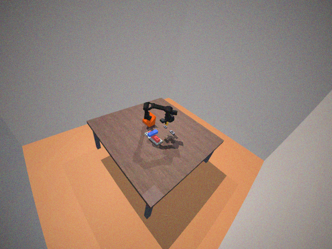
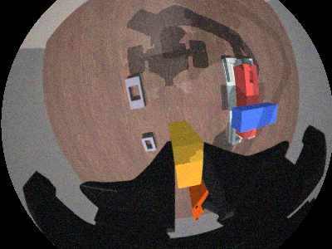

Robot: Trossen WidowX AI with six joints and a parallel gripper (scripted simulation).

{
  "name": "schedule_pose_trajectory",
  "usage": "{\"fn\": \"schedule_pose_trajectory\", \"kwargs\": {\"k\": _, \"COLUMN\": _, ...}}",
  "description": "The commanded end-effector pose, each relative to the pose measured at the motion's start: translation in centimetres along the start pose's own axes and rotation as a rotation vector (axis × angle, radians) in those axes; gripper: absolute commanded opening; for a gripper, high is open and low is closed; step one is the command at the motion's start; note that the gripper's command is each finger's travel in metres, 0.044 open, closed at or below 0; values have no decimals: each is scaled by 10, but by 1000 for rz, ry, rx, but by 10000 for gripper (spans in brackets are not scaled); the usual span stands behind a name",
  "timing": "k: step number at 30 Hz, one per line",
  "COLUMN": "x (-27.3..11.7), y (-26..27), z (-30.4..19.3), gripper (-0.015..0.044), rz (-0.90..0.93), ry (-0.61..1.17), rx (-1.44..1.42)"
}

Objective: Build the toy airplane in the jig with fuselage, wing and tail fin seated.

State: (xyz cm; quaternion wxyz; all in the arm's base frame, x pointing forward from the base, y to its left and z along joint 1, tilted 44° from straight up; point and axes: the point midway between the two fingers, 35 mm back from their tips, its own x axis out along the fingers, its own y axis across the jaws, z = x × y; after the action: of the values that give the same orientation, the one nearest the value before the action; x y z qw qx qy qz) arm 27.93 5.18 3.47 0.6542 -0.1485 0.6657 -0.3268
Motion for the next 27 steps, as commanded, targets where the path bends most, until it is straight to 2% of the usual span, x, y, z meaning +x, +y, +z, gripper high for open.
{"fn": "schedule_pose_trajectory", "kwargs": {"k": 1, "x": -2, "y": -8, "z": 8, "gripper": 0, "rz": 7, "ry": -14, "rx": 0}}
{"fn": "schedule_pose_trajectory", "kwargs": {"k": 27, "x": 9, "y": -67, "z": 45, "gripper": 0, "rz": 4, "ry": -14, "rx": -12}}
